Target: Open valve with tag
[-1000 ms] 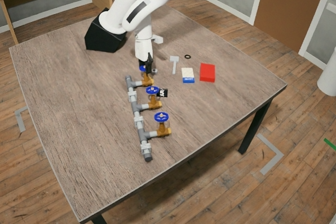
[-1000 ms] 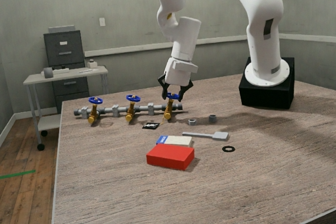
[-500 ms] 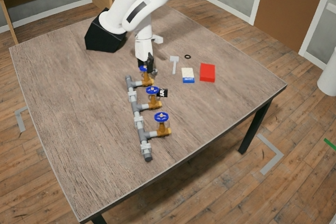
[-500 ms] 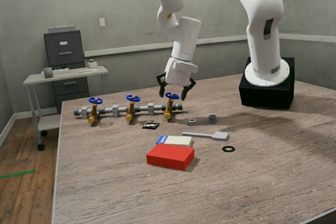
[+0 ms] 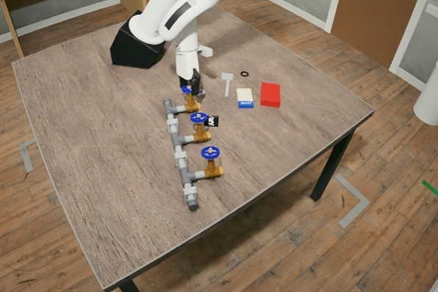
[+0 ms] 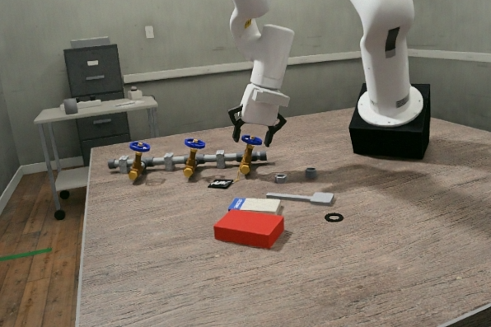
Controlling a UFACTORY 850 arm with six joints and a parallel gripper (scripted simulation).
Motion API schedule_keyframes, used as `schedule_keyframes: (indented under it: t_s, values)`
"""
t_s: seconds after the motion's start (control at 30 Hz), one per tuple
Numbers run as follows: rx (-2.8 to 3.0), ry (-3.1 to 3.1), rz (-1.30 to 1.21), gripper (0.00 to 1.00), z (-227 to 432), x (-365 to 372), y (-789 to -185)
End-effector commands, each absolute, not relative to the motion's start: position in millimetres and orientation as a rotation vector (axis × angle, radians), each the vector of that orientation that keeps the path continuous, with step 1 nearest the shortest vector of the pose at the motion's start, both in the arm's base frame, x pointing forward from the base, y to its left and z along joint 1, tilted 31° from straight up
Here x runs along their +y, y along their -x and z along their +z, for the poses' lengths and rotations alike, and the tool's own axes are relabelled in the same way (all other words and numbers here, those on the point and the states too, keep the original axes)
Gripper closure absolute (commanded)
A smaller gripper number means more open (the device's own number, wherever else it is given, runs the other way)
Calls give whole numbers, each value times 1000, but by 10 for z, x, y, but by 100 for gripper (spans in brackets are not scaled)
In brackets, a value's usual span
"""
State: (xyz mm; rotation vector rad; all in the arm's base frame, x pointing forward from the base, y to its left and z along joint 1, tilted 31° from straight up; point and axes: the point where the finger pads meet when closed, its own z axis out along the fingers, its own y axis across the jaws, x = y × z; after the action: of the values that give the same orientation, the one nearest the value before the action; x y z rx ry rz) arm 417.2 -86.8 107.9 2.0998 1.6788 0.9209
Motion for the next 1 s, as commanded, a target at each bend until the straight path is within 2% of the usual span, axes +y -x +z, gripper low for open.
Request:
schedule_keyframes:
  t_s: [0.0, 0.4, 0.97]
  values:
    - [1655, -2126, 929, 0, 1082, -870, -4175]
    - [1355, -2418, 1010, 0, 1082, -870, -4175]
    - [435, -2948, 1133, 0, 1082, -870, -4175]
